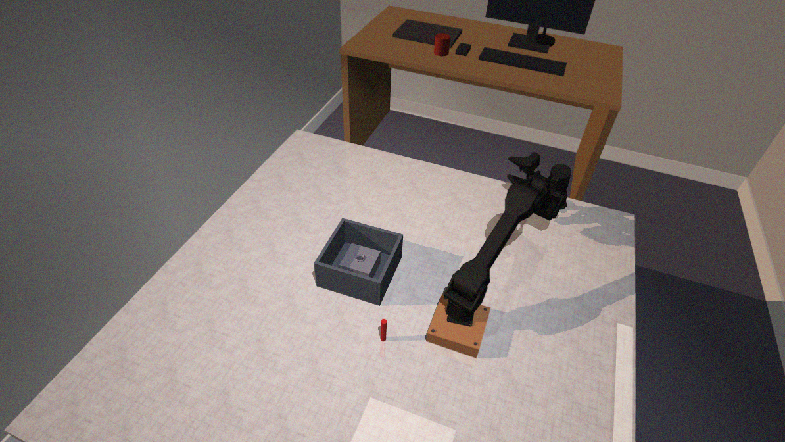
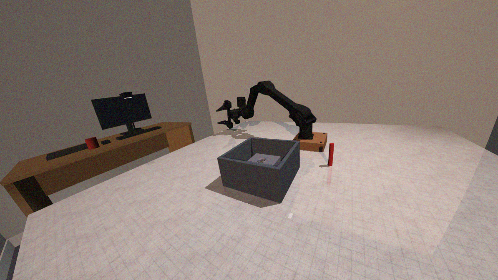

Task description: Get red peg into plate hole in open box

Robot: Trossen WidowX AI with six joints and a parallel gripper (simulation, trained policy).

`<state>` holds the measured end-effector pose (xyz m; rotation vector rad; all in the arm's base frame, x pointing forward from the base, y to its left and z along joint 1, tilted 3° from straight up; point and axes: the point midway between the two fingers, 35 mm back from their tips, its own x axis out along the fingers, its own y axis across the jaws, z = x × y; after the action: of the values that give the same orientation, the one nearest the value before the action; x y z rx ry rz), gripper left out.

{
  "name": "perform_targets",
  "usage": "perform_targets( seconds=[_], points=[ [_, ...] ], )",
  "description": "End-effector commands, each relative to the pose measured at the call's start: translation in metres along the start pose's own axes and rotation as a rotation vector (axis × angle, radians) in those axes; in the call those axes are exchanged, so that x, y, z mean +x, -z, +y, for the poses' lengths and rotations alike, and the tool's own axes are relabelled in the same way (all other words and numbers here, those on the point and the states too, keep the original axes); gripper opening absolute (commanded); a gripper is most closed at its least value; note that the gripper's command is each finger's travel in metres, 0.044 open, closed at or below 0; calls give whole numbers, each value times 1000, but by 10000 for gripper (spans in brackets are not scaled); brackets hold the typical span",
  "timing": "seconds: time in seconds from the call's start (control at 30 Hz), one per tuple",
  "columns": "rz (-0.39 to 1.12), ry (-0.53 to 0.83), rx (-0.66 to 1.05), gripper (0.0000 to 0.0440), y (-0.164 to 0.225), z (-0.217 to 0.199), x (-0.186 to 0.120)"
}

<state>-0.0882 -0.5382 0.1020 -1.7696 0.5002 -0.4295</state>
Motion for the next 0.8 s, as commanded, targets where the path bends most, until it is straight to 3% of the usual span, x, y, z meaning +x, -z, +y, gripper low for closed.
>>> perform_targets(
  seconds=[0.0,0.07,0.2,0.47,0.77],
  points=[
    [-15,4,-13,418,-4,-3,8],
    [-47,14,-28,440,-13,-10,27],
    [-87,30,22,440,-33,-28,78],
    [-120,18,284,440,-80,-69,178],
    [-128,-60,581,440,-147,-101,259]
  ],
)
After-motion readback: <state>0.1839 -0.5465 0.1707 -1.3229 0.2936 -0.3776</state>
